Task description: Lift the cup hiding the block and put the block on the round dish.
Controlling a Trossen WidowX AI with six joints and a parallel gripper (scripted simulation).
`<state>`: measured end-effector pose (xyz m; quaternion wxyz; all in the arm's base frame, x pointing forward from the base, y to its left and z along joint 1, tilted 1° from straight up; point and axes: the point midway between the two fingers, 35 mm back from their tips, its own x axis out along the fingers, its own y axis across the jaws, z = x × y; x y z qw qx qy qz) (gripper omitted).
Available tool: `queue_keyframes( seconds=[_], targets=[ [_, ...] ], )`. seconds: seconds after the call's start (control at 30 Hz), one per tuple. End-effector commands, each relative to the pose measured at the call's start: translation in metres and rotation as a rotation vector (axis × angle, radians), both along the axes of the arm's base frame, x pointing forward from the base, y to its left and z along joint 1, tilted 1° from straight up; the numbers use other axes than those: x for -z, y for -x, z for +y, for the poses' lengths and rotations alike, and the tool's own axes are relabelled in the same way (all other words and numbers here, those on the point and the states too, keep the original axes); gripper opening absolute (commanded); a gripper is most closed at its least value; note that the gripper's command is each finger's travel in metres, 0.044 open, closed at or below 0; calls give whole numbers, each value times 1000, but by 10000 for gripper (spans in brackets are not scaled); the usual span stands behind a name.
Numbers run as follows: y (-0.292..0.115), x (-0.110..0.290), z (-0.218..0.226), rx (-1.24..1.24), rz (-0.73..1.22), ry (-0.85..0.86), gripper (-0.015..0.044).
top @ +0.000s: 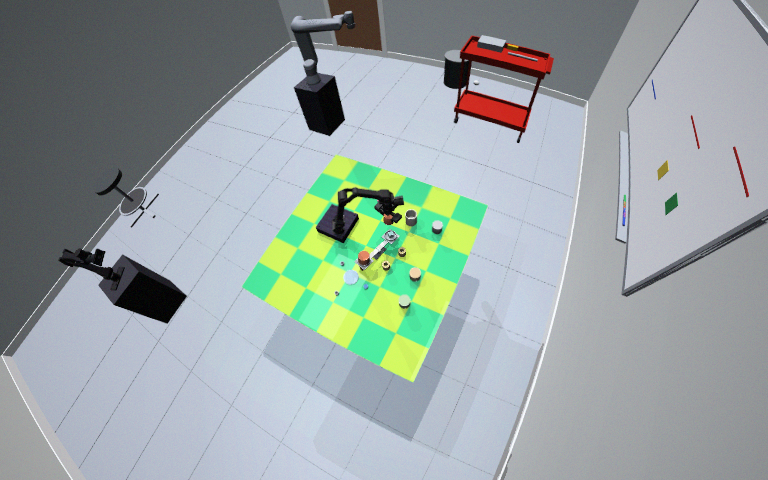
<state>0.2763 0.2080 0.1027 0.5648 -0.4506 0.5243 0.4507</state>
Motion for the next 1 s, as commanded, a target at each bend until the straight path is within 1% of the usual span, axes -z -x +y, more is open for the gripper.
queue_keyframes(
  seconds=[0.0,0.53,0.73,0.97],
  targets=[
    [14,7,10,3,0,3,0],
    [64,30,43,1,4,-3,0],
    [66,36,45,1,4,-3,0],
    [65,64,46,1,4,-3,0]
  ],
)
